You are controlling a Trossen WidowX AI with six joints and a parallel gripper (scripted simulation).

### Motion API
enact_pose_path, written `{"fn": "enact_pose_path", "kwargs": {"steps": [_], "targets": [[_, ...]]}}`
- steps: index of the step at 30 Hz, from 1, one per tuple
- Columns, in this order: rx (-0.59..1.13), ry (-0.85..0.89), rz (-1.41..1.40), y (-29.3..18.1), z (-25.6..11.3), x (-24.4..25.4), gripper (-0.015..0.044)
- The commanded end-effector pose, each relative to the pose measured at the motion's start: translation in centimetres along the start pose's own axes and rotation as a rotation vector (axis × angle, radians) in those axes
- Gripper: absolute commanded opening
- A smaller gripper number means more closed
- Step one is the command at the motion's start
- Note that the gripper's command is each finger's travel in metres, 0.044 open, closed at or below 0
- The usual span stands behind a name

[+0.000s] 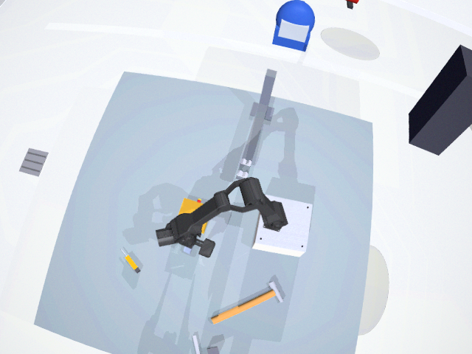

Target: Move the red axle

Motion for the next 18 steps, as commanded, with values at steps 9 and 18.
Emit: {"fn": "enact_pose_path", "kwargs": {"steps": [9,18], "targets": [[0.009,0.004,-0.003,-0.1,-2.8,0.1,0.044],[0.009,0.004,-0.003,-0.1,-4.8,0.1,0.044]]}}
Point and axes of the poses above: the point midway between the two fingers, 35 mm back from their tips, its own z axis out along the fingers, its own x axis across the jaws, y = z × x, the point moved 9 cm from there along -z, back along the fingers, and after that the axes turned 15 degrees about z, right-handed, at the moved point
